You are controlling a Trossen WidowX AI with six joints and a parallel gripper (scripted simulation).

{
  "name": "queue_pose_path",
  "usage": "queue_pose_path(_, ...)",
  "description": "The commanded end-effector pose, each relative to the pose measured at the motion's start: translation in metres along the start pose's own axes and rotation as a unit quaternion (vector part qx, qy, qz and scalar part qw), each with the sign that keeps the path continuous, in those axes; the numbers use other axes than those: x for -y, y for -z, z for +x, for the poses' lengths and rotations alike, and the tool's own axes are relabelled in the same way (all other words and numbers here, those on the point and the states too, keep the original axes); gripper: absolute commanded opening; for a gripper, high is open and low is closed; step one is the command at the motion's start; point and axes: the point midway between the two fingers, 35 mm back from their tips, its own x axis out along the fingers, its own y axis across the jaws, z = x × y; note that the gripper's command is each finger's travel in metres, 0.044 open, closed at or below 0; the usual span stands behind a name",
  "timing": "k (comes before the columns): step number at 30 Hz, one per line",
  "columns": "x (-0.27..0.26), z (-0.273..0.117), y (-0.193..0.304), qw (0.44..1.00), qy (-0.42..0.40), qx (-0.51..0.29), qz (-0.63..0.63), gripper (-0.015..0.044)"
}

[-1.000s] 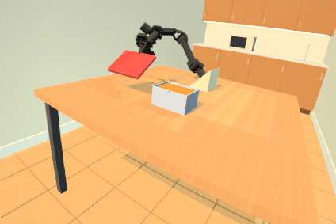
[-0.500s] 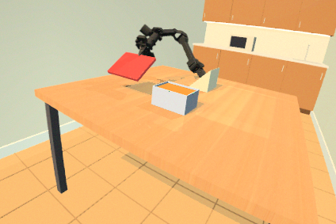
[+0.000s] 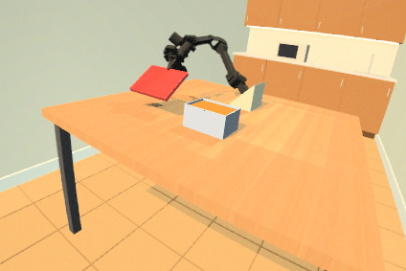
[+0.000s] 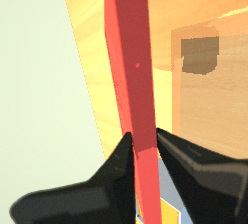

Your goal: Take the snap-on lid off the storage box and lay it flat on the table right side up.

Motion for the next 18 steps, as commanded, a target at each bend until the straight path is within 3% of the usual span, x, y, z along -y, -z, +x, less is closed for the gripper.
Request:
queue_pose_path(1,-0.001,0.001,0.000,1.000,-0.008,-0.001,-0.001,0.0000)
queue_pose_path(18,0.009,0.010,0.000,1.000,-0.008,-0.001,-0.002,0.0000)
